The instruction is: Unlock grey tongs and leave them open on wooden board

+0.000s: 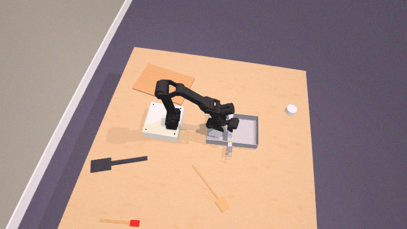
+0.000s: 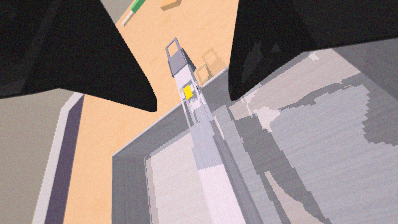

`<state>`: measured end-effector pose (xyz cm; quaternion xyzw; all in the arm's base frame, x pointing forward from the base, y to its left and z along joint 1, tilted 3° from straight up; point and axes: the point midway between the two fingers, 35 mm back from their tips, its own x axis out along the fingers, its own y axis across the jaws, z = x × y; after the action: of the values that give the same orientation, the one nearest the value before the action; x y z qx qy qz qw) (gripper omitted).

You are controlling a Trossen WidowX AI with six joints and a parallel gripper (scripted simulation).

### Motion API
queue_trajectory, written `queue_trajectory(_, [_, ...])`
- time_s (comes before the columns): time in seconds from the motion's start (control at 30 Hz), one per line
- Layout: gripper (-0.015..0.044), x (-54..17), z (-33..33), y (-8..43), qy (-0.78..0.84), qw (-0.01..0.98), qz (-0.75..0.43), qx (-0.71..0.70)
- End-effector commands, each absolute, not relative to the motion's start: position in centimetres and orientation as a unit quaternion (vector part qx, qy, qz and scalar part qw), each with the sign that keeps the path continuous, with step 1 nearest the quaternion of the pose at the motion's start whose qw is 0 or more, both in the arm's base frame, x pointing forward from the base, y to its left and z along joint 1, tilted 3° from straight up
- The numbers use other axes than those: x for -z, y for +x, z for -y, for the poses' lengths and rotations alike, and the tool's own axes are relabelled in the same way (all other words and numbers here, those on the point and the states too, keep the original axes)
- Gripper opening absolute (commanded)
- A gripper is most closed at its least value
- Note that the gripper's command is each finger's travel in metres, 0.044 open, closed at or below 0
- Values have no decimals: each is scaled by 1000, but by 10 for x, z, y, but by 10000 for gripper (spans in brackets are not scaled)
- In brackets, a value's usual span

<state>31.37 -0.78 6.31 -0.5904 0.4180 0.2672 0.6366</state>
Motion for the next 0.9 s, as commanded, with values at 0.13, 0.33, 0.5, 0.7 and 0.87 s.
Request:
queue_trajectory(0.13, [260,-55,9,320,-588,639,-418,-267])
queue_trajectory(0.33, [260,-47,10,326,-588,639,-417,-267])
queue_trajectory(0.5, [260,-40,11,331,-588,639,-417,-267])
queue_trajectory(0.7, [260,-32,13,336,-588,639,-417,-267])
queue_trajectory(0.87, [260,-25,14,340,-588,639,-417,-267])
